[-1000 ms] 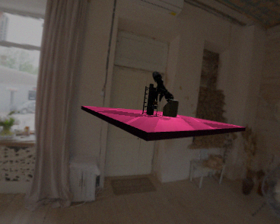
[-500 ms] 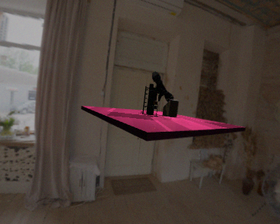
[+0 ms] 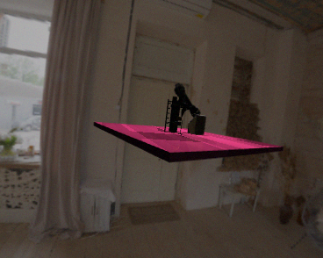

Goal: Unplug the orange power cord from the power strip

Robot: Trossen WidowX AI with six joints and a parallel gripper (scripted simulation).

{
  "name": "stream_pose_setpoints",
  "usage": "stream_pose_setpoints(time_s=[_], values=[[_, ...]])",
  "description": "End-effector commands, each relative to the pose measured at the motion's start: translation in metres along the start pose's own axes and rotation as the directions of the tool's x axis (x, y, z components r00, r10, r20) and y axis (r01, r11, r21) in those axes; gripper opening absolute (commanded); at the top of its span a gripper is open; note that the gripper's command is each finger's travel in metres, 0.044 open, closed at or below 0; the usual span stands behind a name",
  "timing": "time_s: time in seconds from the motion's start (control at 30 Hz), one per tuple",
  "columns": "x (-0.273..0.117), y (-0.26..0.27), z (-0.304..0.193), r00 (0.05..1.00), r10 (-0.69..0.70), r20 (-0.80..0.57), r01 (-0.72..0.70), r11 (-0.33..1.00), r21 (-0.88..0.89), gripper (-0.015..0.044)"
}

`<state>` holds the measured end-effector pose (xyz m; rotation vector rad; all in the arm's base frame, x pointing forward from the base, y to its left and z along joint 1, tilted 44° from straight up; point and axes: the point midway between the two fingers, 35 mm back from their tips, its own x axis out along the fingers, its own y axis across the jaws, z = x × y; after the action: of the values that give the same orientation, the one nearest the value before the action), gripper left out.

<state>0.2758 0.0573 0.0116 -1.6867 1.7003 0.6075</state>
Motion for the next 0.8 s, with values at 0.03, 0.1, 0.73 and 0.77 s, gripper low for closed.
stream_pose_setpoints(time_s=[0.03,0.1,0.73,0.77], values=[[0.002,0.002,-0.003,1.0,0.003,-0.009,-0.003,1.0,-0.008,0.016],[0.003,0.002,-0.003,1.0,0.003,-0.009,-0.003,1.0,-0.008,0.016],[0.012,0.001,-0.002,1.0,0.003,-0.003,-0.003,1.0,-0.002,0.0042],[0.012,0.001,-0.002,1.0,0.003,-0.003,-0.003,1.0,-0.002,0.0035]])
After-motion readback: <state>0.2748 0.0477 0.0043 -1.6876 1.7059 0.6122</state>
